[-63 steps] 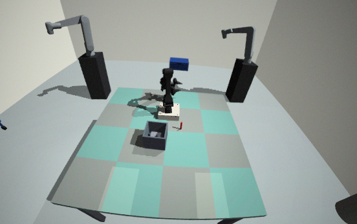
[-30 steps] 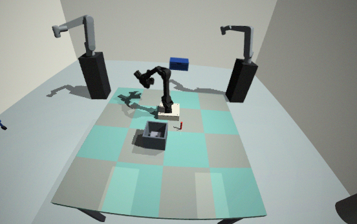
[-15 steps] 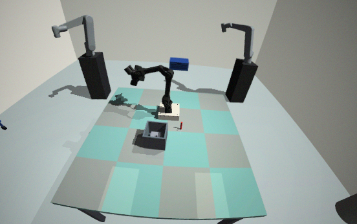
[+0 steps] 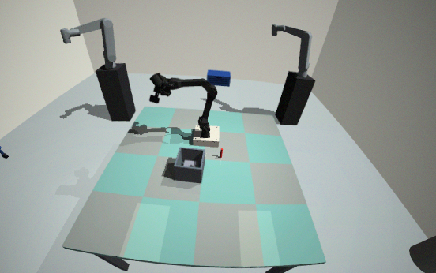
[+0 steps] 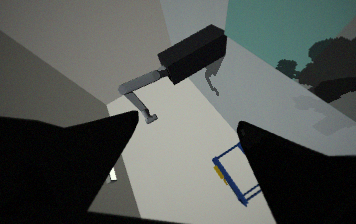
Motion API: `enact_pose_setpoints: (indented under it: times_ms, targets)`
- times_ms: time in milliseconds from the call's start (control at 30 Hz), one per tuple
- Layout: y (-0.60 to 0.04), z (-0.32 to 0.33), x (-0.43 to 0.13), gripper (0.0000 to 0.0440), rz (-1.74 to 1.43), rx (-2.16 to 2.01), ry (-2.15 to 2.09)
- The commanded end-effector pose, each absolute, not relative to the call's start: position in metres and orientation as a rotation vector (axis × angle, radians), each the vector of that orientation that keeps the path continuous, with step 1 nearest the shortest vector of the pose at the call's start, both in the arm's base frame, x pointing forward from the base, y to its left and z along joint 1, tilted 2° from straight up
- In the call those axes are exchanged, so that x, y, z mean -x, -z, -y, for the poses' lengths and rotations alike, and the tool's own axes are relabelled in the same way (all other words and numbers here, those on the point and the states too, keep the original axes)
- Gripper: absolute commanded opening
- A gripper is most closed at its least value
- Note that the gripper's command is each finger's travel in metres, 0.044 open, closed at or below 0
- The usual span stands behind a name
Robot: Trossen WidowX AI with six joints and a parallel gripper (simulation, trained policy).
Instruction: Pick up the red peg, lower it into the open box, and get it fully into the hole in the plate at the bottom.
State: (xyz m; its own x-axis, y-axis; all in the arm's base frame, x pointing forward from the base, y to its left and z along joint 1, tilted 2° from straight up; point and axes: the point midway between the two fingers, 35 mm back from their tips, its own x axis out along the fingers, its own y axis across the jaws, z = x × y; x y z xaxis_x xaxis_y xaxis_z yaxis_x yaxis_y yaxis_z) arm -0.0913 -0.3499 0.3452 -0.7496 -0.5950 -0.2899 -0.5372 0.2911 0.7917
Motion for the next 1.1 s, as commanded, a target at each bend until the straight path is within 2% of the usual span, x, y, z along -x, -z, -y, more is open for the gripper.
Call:
enact_pose_setpoints:
  times_ms: [0, 533, 1067]
  targets:
    - [-0.368, 0.35, 0.053, 0.044, 2.394, -1.252, 1.353]
    - [-0.422, 0.318, -0.077, 0.044, 1.982, -1.787, 1.003]
    - [-0.442, 0.257, -0.173, 0.044, 1.529, -2.176, 0.748]
